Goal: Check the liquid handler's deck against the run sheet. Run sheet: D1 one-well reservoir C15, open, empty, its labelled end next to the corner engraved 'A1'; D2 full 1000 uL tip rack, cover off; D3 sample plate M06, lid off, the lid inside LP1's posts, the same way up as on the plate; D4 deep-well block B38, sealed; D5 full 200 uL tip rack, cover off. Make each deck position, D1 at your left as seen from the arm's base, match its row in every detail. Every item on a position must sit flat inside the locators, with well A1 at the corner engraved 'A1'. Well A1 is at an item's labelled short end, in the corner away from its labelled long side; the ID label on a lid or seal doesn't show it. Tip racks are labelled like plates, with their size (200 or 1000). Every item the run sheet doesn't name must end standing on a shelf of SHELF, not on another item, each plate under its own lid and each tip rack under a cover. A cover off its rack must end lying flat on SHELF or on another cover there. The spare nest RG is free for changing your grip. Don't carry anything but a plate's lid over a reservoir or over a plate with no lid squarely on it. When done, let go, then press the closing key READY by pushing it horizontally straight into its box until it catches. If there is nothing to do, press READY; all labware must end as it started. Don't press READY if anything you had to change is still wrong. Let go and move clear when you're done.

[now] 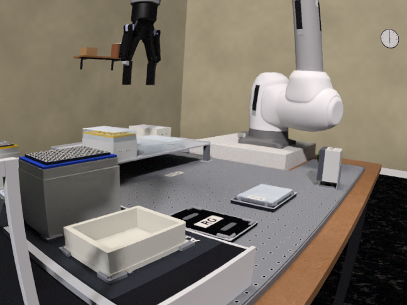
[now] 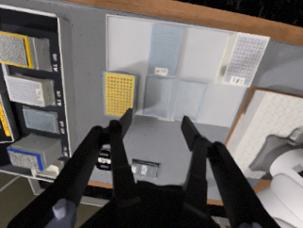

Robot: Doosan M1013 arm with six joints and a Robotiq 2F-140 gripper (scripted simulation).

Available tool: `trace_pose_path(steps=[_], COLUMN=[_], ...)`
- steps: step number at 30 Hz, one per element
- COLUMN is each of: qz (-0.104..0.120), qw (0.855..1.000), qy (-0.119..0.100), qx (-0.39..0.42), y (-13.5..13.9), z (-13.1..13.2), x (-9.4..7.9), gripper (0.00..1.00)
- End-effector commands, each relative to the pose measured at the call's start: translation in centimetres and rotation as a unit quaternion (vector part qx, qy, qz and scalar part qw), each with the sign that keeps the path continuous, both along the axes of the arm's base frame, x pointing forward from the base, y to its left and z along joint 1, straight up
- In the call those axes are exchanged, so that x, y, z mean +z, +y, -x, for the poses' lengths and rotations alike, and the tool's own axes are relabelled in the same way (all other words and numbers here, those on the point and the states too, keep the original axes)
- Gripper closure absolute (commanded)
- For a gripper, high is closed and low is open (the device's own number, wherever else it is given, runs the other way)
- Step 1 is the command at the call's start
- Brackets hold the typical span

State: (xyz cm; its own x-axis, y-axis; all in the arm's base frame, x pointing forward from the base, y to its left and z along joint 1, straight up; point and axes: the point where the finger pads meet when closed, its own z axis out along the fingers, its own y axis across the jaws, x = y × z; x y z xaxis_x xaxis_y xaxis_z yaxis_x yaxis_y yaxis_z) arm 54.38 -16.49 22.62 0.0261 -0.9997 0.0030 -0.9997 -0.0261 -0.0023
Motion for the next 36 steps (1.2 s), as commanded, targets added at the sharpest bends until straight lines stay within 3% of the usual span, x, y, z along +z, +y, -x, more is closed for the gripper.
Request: trace_pose_path(steps=[1, 28, 29, 36], qz=[0.000, 0.000, 0.000, 0.000], qw=[1.000, 1.000, 1.000, 0.998], qy=[0.000, 0.000, 0.000, 0.000], qx=[0.000, 0.000, 0.010, 0.060], y=[0.0, 0.0, 0.0, 0.0], z=[0.0, 0.0, -0.5, -3.0], x=[0.3, 4.3, 4.3, 4.3], gripper=[0.33, 0.33, 0.90, 0.90])
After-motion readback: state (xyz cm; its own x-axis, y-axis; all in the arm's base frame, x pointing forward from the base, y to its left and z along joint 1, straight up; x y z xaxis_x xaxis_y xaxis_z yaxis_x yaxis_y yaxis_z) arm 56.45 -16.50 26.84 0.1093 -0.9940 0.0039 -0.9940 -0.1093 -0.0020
